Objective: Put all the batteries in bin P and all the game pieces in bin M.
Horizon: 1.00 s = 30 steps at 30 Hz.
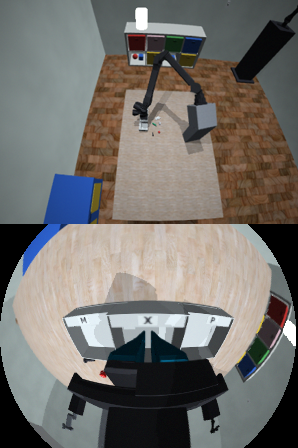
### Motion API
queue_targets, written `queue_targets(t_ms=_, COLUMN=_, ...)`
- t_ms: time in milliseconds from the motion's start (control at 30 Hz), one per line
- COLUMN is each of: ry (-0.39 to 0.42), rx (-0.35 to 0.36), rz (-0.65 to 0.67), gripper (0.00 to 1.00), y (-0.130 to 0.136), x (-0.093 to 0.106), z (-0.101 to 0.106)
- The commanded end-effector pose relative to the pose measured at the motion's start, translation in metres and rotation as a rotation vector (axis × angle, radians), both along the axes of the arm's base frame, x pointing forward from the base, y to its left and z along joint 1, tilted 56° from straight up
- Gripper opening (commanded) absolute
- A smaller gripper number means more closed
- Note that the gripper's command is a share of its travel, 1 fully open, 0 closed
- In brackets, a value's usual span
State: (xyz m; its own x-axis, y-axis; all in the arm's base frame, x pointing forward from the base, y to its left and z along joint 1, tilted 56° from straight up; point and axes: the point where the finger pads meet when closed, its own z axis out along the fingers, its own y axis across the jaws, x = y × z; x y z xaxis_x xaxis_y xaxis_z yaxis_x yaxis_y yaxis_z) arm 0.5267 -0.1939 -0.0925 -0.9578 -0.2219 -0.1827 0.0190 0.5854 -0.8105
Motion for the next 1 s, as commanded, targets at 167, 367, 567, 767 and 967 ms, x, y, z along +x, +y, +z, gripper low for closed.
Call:
queue_targets(t_ms=167, ry=-0.016, rx=0.001, rz=0.029, gripper=0.08, y=0.027, x=0.003, z=0.017)
queue_targets(t_ms=367, ry=-0.016, rx=0.001, rz=0.029, gripper=0.08, y=0.033, x=0.001, z=0.022)
queue_targets(t_ms=567, ry=-0.017, rx=0.001, rz=0.029, gripper=0.08, y=0.037, x=0.000, z=0.025)
queue_targets(t_ms=767, ry=-0.018, rx=0.001, rz=0.028, gripper=0.08, y=0.046, x=-0.004, z=0.031)
queue_targets(t_ms=967, ry=-0.020, rx=0.001, rz=0.028, gripper=0.08, y=0.061, x=-0.010, z=0.042)
